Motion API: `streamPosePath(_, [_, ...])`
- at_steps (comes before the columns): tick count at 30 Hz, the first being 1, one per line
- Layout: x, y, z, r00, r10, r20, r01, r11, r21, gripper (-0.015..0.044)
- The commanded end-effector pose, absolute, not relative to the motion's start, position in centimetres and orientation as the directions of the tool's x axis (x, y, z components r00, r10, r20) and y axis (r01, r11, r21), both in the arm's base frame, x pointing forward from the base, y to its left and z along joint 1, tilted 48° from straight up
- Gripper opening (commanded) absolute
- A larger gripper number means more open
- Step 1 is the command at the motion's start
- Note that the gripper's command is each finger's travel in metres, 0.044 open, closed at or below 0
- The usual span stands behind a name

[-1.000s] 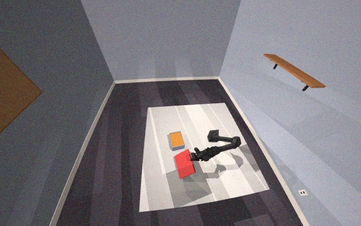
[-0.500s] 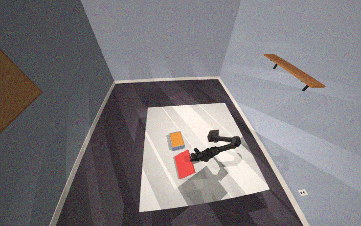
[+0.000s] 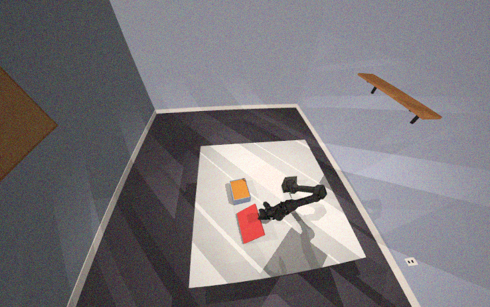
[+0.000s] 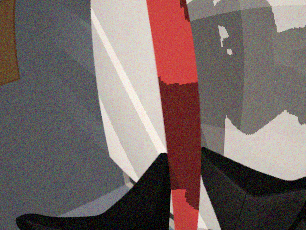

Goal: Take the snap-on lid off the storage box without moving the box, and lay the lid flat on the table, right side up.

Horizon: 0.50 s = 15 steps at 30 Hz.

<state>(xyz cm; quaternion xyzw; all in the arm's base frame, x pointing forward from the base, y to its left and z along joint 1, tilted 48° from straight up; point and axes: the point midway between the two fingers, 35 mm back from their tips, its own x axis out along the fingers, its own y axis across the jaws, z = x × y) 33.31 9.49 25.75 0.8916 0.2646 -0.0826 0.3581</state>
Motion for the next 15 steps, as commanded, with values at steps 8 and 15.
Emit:
streamPosePath(8, [33.55,9.91,25.11,0.853,0.400,-0.335,0.521,-0.613,0.594,0.0000])
streamPosePath(15, [33.63,10.31,24.74,0.853,0.400,-0.334,0.521,-0.614,0.594,0.0000])
